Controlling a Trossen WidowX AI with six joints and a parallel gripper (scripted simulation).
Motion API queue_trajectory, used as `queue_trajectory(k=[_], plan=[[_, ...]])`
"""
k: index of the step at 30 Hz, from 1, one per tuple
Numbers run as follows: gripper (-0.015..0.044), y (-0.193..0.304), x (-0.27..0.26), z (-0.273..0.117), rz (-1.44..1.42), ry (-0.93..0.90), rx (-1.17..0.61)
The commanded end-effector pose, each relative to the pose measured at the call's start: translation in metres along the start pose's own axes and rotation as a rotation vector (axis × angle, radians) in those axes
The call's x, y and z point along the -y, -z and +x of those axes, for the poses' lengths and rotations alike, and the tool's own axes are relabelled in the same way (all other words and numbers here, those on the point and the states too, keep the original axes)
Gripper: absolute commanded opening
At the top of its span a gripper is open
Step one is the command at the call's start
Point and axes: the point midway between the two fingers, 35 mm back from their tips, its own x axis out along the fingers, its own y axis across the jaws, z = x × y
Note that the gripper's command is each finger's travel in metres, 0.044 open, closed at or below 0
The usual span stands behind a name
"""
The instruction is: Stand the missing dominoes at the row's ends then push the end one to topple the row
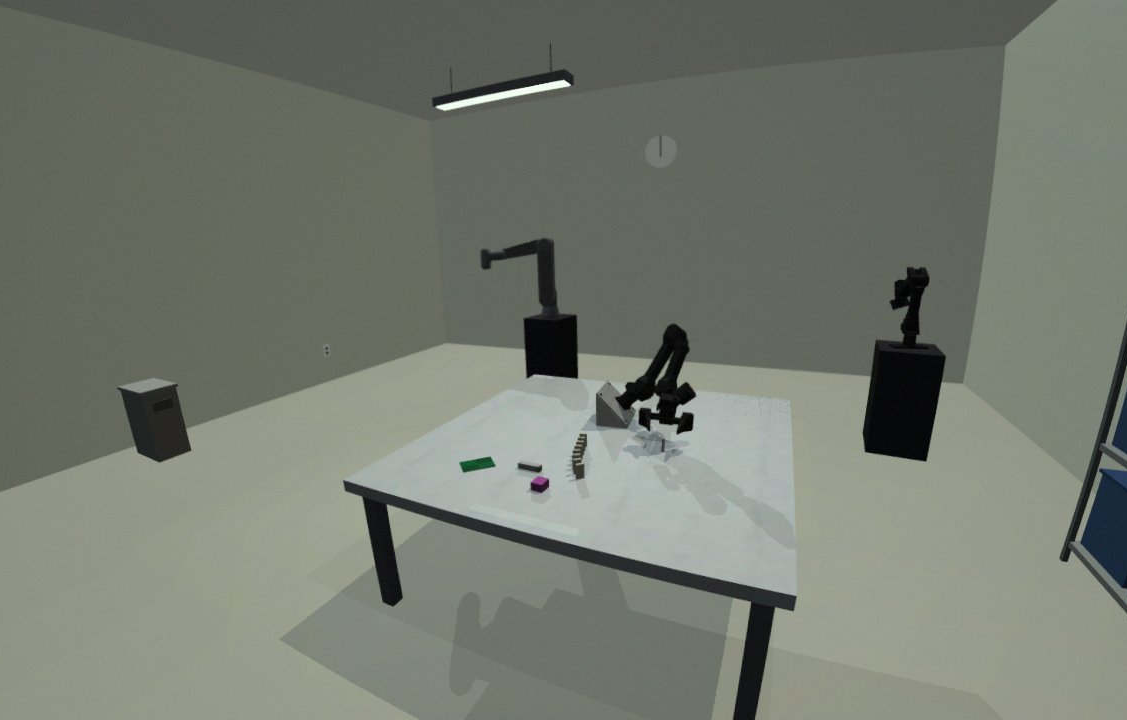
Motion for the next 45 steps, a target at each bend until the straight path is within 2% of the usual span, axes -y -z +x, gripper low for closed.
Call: queue_trajectory(k=[1,7,12,18,30,45], plan=[[0.044,0.001,0.006,0.031,0.019,0.096,-0.15],[0.044,0.012,0.023,0.045,0.154,0.286,-0.504],[0.044,0.012,0.037,0.033,0.415,0.528,-0.78],[0.044,-0.004,0.031,0.021,0.688,0.692,-0.933],[0.044,-0.042,0.004,-0.016,1.236,1.027,-1.137],[0.044,-0.042,0.003,-0.016,1.242,1.03,-1.138]])
